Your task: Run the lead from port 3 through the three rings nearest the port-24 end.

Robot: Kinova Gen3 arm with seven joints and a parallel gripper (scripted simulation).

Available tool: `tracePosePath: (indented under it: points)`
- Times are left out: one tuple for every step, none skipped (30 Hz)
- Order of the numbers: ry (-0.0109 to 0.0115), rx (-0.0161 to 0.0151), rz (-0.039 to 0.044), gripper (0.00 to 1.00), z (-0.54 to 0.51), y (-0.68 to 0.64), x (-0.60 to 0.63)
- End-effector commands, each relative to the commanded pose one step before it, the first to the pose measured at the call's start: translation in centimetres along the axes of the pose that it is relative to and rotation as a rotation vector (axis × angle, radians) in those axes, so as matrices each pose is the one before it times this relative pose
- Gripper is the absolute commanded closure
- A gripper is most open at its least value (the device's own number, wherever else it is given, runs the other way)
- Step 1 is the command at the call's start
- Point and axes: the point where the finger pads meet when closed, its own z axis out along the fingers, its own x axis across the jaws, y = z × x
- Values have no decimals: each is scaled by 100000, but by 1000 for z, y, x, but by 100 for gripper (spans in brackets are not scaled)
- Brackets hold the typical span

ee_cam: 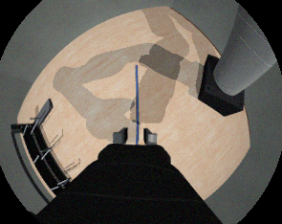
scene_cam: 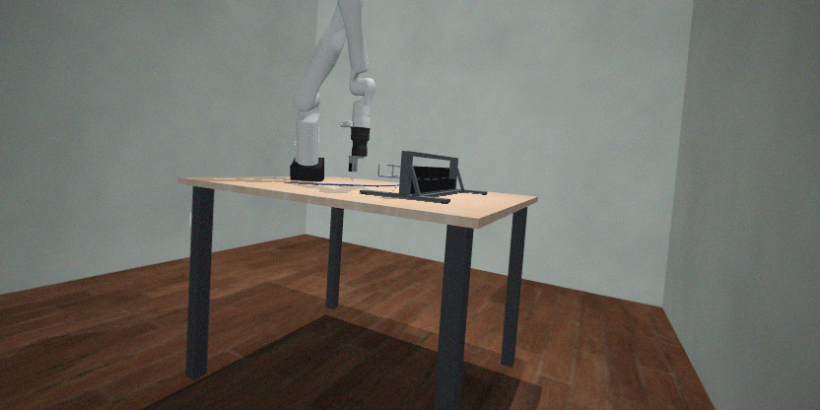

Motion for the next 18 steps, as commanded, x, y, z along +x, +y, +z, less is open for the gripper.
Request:
tracePosePath:
  points:
    - [775, 1248, -573, 33, 633, -328, 327]
    - [-8, 0, 2, 33, 172, 0, -4]
    - [-2, 0, 0, 33, 169, 0, -1]
    - [12, 0, -3, 33, 166, -1, 4]
    - [-10, 1, 2, 33, 160, 0, -4]
    - [-2, 0, 0, 33, 157, 0, -1]
    - [10, -1, -2, 33, 154, -1, 3]
    - [-5, 2, 1, 33, 149, 0, -2]
    - [-5, 1, 1, 33, 145, 0, -2]
    - [5, -1, -1, 33, 142, 0, 2]
    - [0, 0, 0, 33, 0, 0, 0]
    - [0, 0, 0, 33, 0, 0, 0]
    - [5, 0, -1, 33, 138, 0, 2]
    - [-9, 4, 1, 33, 134, -1, -4]
    - [-1, 0, 0, 33, 130, 0, -1]
    - [7, -3, 0, 33, 126, 0, 2]
    - [1, 9, -4, 33, 127, -3, 0]
    - [-6, 13, -4, 33, 128, -3, -3]
